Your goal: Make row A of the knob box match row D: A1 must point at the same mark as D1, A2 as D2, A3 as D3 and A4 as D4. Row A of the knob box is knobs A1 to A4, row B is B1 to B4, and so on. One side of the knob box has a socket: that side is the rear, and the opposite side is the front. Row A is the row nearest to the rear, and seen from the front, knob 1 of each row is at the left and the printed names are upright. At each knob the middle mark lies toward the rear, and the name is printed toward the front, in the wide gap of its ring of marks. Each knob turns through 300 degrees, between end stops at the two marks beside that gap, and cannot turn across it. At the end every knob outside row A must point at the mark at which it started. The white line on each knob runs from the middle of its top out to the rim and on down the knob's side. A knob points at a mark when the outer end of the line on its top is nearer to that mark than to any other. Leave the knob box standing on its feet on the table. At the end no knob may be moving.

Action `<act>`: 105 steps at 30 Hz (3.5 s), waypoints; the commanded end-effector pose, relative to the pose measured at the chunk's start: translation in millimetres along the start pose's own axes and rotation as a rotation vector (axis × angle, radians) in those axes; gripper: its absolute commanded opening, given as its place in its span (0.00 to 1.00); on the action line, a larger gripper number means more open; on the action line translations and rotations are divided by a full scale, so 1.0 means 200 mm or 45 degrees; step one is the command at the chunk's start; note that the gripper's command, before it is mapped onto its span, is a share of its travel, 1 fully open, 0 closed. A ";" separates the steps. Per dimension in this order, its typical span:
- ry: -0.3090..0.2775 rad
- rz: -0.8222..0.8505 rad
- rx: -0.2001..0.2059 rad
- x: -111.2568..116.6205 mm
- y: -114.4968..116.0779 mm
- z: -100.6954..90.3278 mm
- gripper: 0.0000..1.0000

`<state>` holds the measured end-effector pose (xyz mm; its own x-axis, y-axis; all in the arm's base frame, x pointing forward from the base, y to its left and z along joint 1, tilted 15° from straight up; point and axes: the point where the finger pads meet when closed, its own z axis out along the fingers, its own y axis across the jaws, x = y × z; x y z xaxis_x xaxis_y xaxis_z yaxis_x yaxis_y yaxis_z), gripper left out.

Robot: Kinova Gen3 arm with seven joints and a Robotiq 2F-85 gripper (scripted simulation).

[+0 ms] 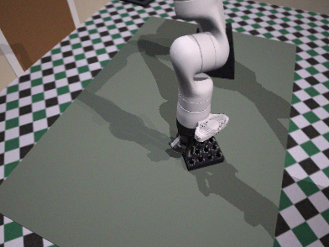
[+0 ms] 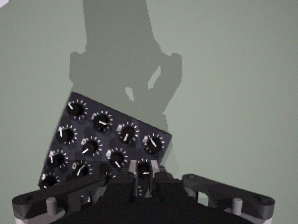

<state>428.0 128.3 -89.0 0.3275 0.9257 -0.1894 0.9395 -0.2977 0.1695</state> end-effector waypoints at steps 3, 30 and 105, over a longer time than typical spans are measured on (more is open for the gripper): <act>0.003 -0.120 0.002 0.00 0.01 0.00 0.08; 0.004 -0.898 0.001 0.00 0.01 0.00 0.08; 0.004 -1.537 0.000 0.00 0.01 0.00 0.19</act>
<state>428.6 127.2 -88.7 -0.7617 0.6084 -0.2230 0.6405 0.7591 -0.1164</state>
